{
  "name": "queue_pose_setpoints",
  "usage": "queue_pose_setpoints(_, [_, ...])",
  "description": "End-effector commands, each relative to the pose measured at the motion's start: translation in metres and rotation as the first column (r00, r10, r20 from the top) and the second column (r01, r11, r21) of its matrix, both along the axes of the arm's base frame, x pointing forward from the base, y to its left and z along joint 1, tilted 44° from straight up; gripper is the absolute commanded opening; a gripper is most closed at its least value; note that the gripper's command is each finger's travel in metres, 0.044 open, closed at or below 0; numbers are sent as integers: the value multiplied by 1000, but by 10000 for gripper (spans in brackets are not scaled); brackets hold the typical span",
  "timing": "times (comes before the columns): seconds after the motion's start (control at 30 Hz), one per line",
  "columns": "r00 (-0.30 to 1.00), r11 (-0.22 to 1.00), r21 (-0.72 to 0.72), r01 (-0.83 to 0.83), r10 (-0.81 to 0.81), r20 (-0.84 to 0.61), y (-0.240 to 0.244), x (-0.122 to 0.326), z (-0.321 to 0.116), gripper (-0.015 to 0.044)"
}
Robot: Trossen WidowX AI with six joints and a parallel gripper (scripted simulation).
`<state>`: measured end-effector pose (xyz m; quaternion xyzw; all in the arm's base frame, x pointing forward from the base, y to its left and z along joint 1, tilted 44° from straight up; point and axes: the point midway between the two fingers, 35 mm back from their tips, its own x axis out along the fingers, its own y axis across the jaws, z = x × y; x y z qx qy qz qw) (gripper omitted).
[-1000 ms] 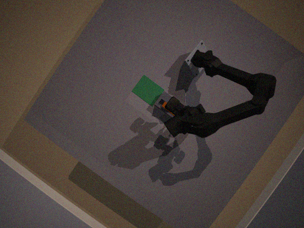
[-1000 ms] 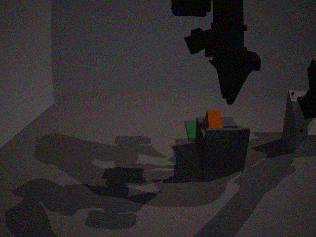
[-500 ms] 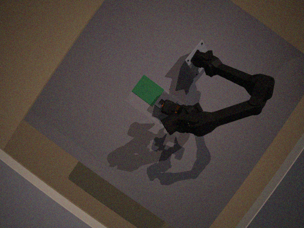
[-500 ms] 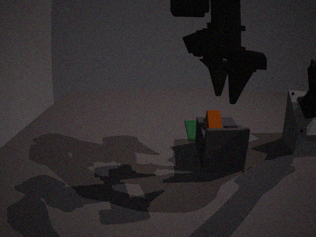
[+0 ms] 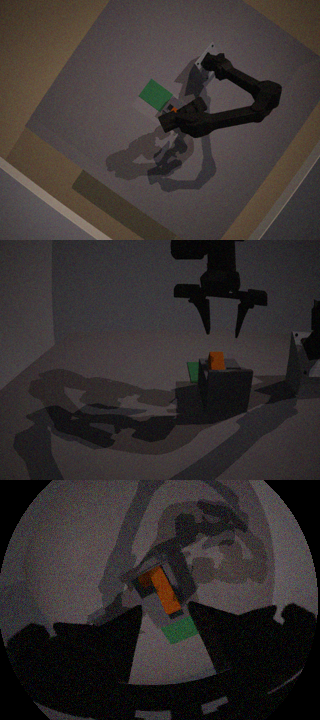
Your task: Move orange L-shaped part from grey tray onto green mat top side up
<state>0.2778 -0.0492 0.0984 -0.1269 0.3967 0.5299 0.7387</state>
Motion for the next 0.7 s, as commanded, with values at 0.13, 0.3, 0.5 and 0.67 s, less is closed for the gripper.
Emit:
queue_pose_setpoints(0.13, [921, 957, -102, -273, 291, 259, -19, 3, -12, 280])
queue_pose_setpoints(0.3, [921, 957, -102, -273, 291, 259, -17, 3, -15, 280])
queue_pose_setpoints(0.5, [921, 957, -102, -273, 290, 260, 1, 6, -33, 280])
queue_pose_setpoints(0.67, [921, 957, -102, -273, 290, 260, 3, 7, -36, 280])
